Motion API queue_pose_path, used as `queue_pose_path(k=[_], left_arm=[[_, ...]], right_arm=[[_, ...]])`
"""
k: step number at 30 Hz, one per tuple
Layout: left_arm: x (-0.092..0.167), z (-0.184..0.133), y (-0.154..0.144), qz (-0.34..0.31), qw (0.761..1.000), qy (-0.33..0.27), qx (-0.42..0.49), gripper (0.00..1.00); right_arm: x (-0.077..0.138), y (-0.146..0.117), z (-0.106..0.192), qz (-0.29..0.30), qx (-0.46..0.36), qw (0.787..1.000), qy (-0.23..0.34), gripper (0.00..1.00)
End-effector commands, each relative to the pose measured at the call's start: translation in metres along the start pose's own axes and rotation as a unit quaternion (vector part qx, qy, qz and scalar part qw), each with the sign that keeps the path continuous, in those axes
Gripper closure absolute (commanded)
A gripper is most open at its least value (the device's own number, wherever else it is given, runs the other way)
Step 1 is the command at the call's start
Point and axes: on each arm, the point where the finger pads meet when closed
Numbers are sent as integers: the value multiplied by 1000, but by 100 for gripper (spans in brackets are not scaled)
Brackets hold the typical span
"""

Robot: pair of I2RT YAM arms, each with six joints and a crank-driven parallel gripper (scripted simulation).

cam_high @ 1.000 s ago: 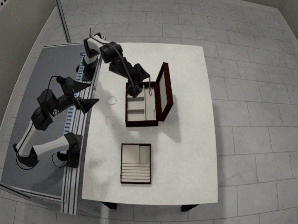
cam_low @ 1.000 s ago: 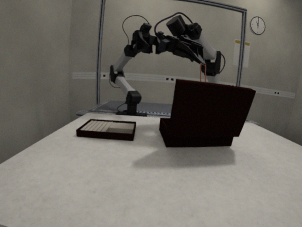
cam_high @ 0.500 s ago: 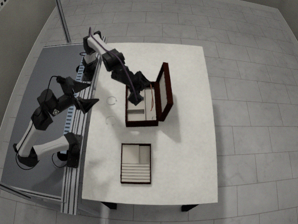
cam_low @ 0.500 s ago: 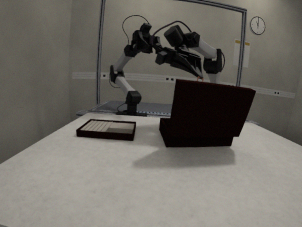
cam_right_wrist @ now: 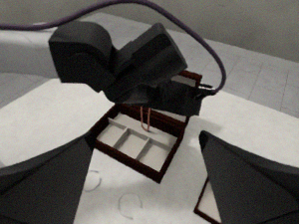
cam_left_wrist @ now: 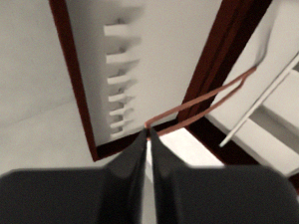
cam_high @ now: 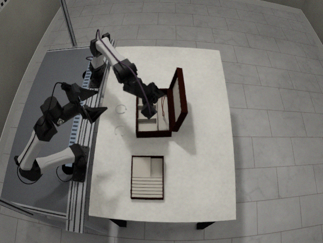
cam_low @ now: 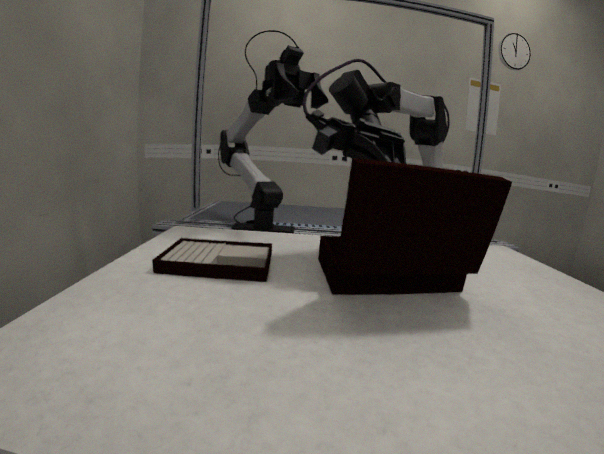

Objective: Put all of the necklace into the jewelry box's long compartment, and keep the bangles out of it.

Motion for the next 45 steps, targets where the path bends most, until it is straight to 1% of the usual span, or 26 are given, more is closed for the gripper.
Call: queue_pose_path(k=[1, 2, 3, 5, 6, 8, 9, 10, 12, 13, 14, 18, 20, 21, 27, 29, 31, 38, 45], left_arm=[[10, 12, -1, -14, 1000, 17, 11, 100], [10, 12, -1, -14, 1000, 17, 11, 100], [2, 4, 2, -9, 1000, 9, 3, 100], [2, 4, 2, -9, 1000, 9, 3, 100], [-5, 0, 6, -4, 1000, 4, -2, 100], [1, 8, 4, -10, 1000, 14, 9, 100], [1, 6, 2, -6, 1000, 9, 4, 100], [-9, -6, 2, 4, 1000, -5, -9, 100], [-9, -6, 2, 4, 1000, -5, -9, 100], [-3, 0, -1, 0, 1000, 0, -3, 100], [-4, -4, -4, 4, 1000, -6, -8, 100], [-8, -14, -10, 13, 1000, -21, -17, 100], [-10, -16, -13, 13, 1000, -21, -19, 100], [-6, -10, -16, 7, 1000, -12, -10, 100], [-25, -40, -38, 15, 1000, -22, -16, 100], [-25, -40, -38, 15, 1000, -22, -16, 100], [-30, -45, -43, 9, 1000, -15, -11, 100], [-54, -80, -72, 7, 1000, -11, -8, 100], [-69, -91, -83, -11, 1000, 14, 6, 100]], right_arm=[[0, 3, 1, -4, 1, 1000, 1, 0], [0, 3, 1, -4, 1, 1000, 1, 0], [0, 3, 1, -4, 1, 1000, 1, 0], [0, 3, 1, -4, 1, 1000, 1, 0], [0, 3, 1, -4, 1, 1000, 1, 0], [1, 1, -1, 0, 2, 1000, -4, 0], [1, 0, 1, 3, 2, 1000, 1, 0], [1, -1, 1, 4, 2, 1000, 2, 0], [1, -1, 1, 4, 2, 1000, 2, 0], [1, -1, 1, 6, 2, 1000, 3, 0], [4, 3, 5, 1, 1, 1000, 11, 0], [5, -3, 8, 13, -4, 1000, 22, 0], [6, -5, 10, 19, -4, 999, 27, 0], [6, -7, 11, 22, -5, 999, 30, 0], [9, -17, 18, 46, -8, 998, 51, 0], [9, -17, 18, 46, -8, 998, 51, 0], [10, -19, 19, 49, -8, 997, 55, 0], [12, -25, 23, 63, -11, 996, 66, 0], [12, -26, 23, 65, -10, 996, 68, 0]])
Point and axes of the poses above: on each arm, the point where the finger pads meet when closed, its own x axis back along the fingers, its own z axis across the jaws, y = z × x, and after that the axes turned 14 degrees about -x, right-handed
